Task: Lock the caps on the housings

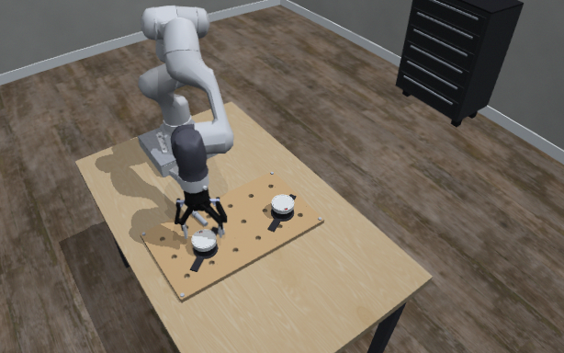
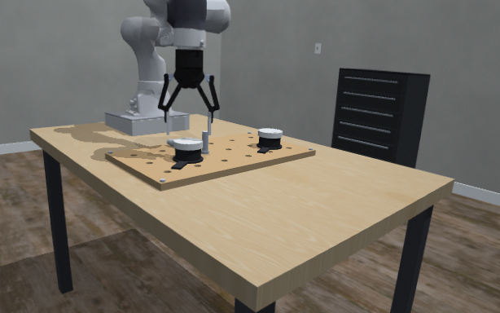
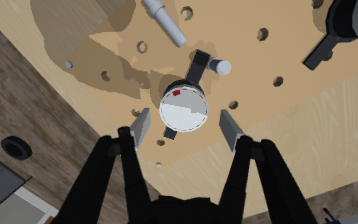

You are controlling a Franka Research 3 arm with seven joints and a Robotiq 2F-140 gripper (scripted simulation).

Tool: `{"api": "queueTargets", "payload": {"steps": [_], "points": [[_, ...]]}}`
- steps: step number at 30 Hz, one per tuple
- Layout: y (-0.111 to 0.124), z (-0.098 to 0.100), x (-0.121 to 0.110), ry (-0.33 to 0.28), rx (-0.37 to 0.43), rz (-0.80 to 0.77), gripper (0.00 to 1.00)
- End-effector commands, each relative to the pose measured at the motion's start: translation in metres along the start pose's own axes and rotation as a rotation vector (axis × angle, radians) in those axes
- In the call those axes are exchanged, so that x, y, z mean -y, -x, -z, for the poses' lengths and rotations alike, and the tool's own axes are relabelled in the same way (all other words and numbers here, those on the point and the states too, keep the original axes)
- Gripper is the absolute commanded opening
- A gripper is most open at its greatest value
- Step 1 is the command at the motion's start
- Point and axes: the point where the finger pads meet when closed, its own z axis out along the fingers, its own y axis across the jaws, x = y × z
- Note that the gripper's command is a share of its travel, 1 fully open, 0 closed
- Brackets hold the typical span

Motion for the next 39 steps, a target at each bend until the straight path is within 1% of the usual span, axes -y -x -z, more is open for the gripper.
{"api": "queueTargets", "payload": {"steps": [1,15,27,37,39], "points": [[-0.002,0.004,0.000,-0.005,-0.007,-0.006,0.78],[-0.002,0.032,0.000,-0.005,-0.007,-0.006,0.78],[-0.002,0.042,0.000,-0.005,-0.007,-0.006,0.78],[-0.002,0.044,0.000,-0.005,-0.007,-0.006,0.78],[-0.002,0.044,0.000,-0.005,-0.007,0.038,0.78]]}}
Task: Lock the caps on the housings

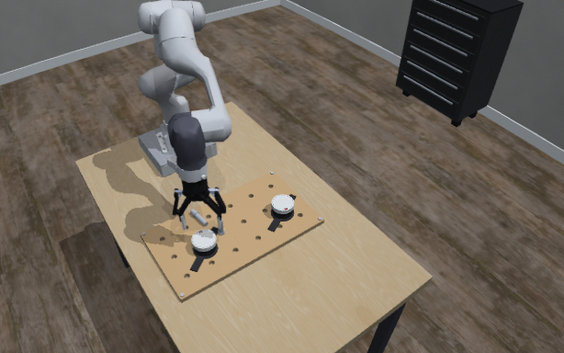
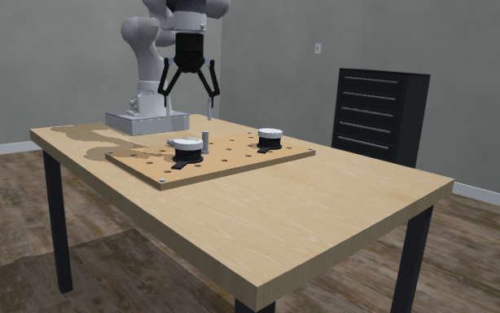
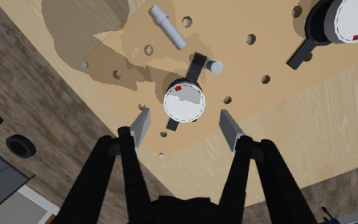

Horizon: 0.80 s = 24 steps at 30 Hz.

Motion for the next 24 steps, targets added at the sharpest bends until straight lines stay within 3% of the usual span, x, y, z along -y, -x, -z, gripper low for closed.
{"api": "queueTargets", "payload": {"steps": [1,3,10,24], "points": [[0.0002,0.0015,-0.0001,-0.002,0.000,0.114,0.78],[0.0007,0.0017,0.0001,-0.002,0.000,0.311,0.78],[0.0014,0.0021,0.0003,-0.006,0.001,0.519,0.78],[0.0014,0.0021,0.0003,-0.002,0.000,0.567,0.78]]}}
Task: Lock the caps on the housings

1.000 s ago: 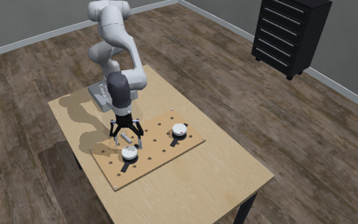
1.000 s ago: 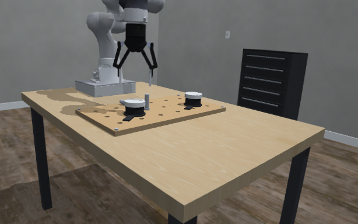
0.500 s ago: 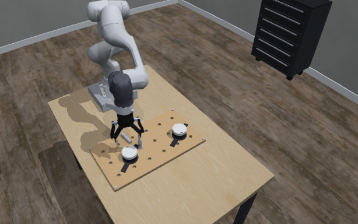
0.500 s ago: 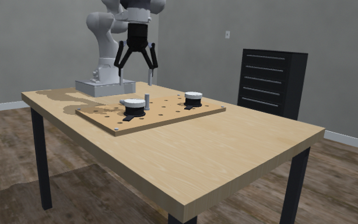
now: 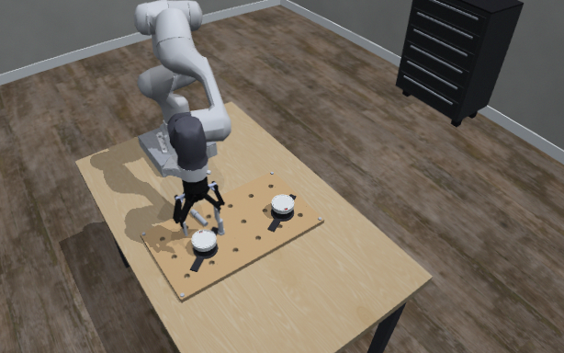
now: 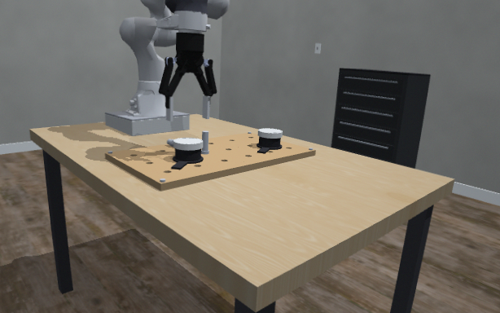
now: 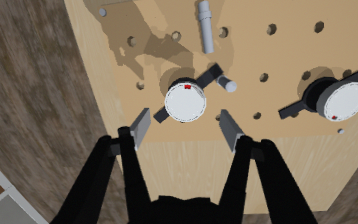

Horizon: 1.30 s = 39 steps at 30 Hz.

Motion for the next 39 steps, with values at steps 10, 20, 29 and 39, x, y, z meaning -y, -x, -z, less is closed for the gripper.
{"api": "queueTargets", "payload": {"steps": [10,20,29,39], "points": [[0.0008,0.0016,-0.0007,0.012,0.002,0.082,0.78],[0.0008,0.0015,-0.0007,0.012,0.002,0.082,0.78],[0.0008,0.0007,-0.0007,0.012,0.002,0.082,0.78],[0.0008,-0.0027,-0.0007,0.013,0.002,0.082,0.78]]}}
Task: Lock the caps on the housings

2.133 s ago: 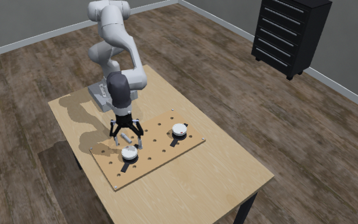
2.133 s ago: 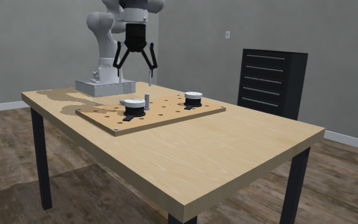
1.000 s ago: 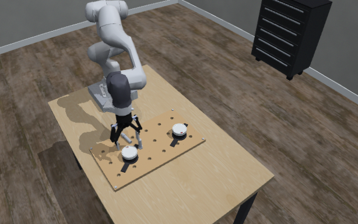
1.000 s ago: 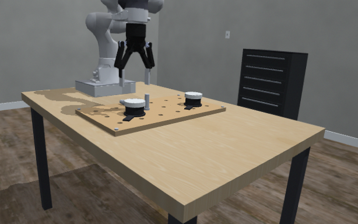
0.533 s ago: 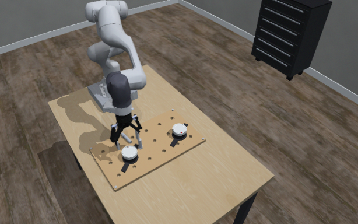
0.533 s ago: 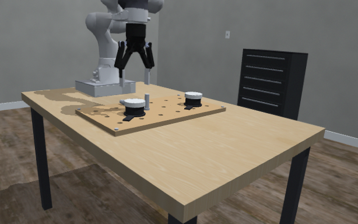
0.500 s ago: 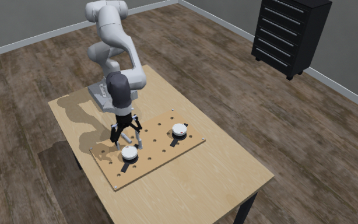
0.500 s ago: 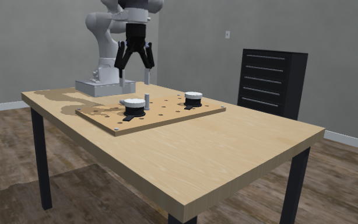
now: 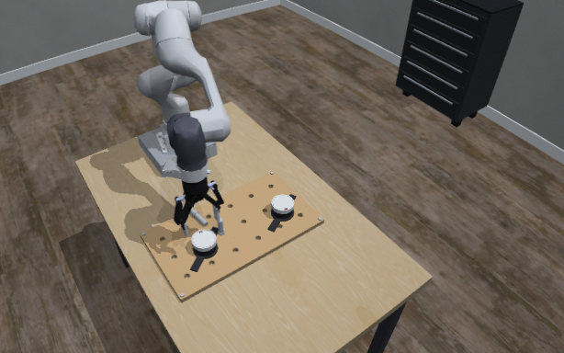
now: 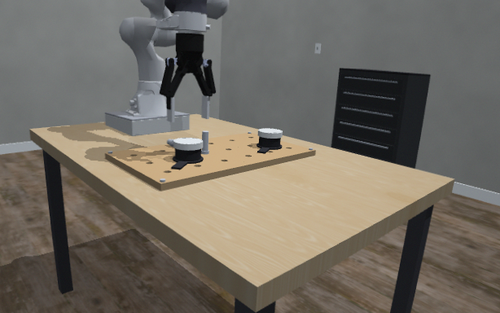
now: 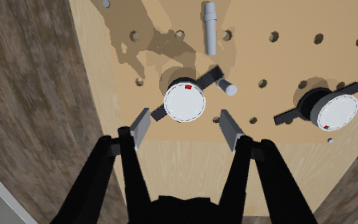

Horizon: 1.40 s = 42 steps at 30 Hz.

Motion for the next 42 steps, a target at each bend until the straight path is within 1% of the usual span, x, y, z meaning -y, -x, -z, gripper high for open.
{"api": "queueTargets", "payload": {"steps": [1,17,42], "points": [[0.000,-0.002,0.000,0.003,0.002,0.003,0.78],[0.000,-0.016,0.000,0.003,0.002,0.003,0.78],[0.001,-0.048,0.000,0.003,0.002,0.003,0.78]]}}
